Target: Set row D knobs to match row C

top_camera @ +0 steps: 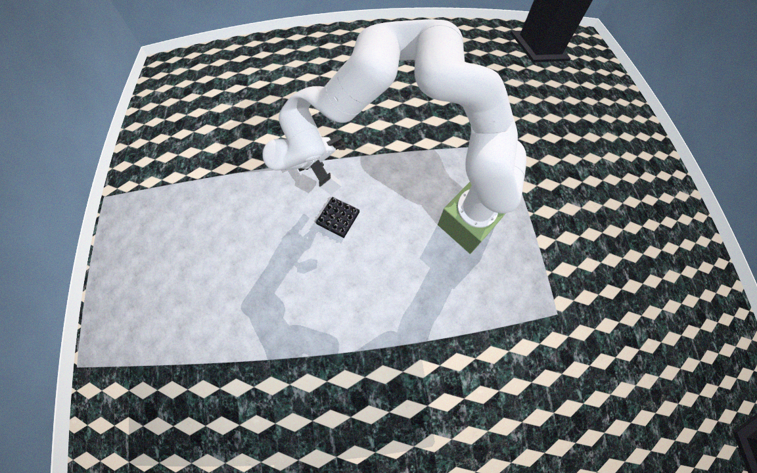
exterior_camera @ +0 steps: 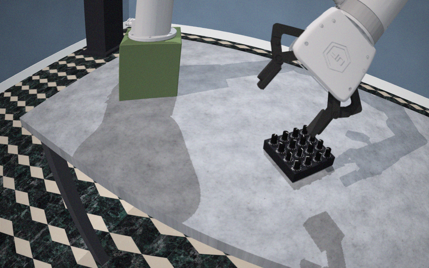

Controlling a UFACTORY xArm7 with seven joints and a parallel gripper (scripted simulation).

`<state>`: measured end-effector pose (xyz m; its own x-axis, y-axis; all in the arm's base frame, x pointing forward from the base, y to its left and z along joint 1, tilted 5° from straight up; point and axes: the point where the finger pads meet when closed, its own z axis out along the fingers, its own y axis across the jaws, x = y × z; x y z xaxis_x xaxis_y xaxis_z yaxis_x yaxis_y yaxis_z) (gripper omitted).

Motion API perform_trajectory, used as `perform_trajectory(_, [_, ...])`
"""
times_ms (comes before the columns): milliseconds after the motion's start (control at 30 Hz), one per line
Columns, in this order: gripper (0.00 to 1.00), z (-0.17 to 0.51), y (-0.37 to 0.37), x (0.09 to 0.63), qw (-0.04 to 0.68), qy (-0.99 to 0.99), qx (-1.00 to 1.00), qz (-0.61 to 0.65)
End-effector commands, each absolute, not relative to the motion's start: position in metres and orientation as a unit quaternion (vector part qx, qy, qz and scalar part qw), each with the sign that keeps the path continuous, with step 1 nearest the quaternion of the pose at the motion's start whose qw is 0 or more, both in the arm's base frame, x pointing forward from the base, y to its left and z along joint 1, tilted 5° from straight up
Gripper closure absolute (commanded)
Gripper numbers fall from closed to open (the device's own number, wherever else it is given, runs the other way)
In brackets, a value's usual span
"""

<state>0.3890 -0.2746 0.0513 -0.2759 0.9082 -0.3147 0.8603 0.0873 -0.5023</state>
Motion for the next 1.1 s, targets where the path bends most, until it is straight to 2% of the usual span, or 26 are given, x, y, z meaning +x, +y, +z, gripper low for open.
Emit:
perform_trajectory(0, [0.00, 0.046, -0.267, 0.391, 0.024, -0.718, -0.630, 0.295])
perform_trajectory(567, [0.00, 0.006, -0.200, 0.398, -0.006, -0.523, -0.832, 0.186])
perform_trajectory(1067, [0.00, -0.018, -0.152, 0.404, -0.003, -0.257, -0.961, 0.097])
